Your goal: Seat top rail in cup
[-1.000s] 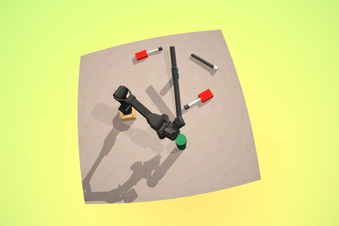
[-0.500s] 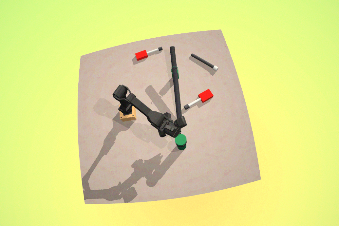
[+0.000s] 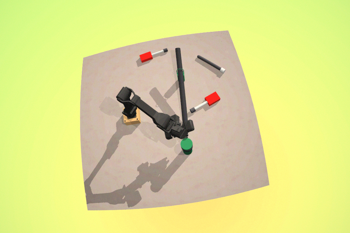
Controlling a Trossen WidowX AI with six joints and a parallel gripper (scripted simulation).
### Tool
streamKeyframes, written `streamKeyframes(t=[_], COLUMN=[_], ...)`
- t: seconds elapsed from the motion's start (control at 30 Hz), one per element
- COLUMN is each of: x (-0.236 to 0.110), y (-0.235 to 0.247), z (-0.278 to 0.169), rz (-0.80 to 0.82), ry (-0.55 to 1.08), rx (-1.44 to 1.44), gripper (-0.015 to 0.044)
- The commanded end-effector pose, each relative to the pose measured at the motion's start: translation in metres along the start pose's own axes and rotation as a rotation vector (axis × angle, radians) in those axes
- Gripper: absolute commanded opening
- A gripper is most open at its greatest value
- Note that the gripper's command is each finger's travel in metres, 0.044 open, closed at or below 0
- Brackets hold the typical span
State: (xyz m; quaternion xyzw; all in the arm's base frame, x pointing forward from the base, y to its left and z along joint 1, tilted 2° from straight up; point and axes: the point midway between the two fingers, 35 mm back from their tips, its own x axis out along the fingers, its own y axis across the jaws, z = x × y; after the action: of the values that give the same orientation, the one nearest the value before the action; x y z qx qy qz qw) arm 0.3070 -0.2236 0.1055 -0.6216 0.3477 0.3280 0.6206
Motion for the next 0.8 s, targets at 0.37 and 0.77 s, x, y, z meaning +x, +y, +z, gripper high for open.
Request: streamKeyframes(t=[0.37, 0.77], x=[0.005, 0.007], y=[-0.01, -0.013], z=[-0.001, -0.002], rz=[-0.003, -0.003], ry=[0.064, 0.081], rx=[0.104, 0.134], gripper=[0.0, 0.0])
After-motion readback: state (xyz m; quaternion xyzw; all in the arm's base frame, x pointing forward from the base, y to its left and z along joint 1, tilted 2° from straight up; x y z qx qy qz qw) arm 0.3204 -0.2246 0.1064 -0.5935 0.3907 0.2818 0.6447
